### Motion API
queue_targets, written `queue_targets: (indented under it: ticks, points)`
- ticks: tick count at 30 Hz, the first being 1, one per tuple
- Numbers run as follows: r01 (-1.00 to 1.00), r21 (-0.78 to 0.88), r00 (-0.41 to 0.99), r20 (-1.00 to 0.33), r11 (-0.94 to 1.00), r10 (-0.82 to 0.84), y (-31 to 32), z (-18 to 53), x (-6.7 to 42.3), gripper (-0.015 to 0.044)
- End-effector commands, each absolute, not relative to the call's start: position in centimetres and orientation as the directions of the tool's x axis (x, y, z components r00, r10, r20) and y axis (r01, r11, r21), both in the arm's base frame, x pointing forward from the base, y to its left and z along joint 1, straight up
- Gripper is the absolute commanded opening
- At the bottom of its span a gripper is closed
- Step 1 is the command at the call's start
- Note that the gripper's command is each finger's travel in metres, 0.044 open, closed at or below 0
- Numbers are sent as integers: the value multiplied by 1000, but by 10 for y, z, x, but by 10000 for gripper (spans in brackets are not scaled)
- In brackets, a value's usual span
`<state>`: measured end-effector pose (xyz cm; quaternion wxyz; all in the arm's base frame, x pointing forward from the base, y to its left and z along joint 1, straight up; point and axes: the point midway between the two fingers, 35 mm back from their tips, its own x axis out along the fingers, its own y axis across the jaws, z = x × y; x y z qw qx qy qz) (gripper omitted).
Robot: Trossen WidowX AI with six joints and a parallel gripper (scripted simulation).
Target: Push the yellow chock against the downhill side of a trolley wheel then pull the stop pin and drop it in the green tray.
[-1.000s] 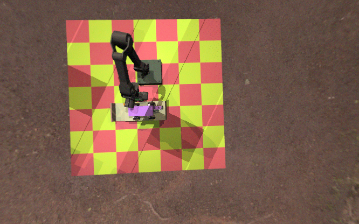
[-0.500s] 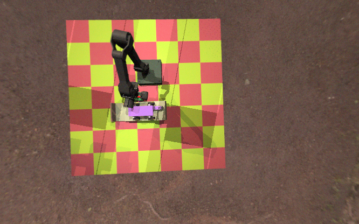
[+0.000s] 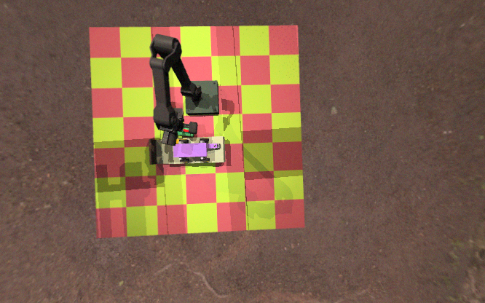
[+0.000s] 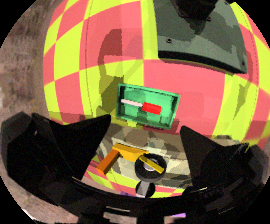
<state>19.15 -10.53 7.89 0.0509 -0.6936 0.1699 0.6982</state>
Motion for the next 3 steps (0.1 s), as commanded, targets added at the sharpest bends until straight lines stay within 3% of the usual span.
queue_targets:
  ticks: [1,3]
  points:
    - [-313,169,-31,-985,-935,-168,-106,92,191,440]
    - [-313,170,-31,-985,-935,-168,-106,100,191,440]
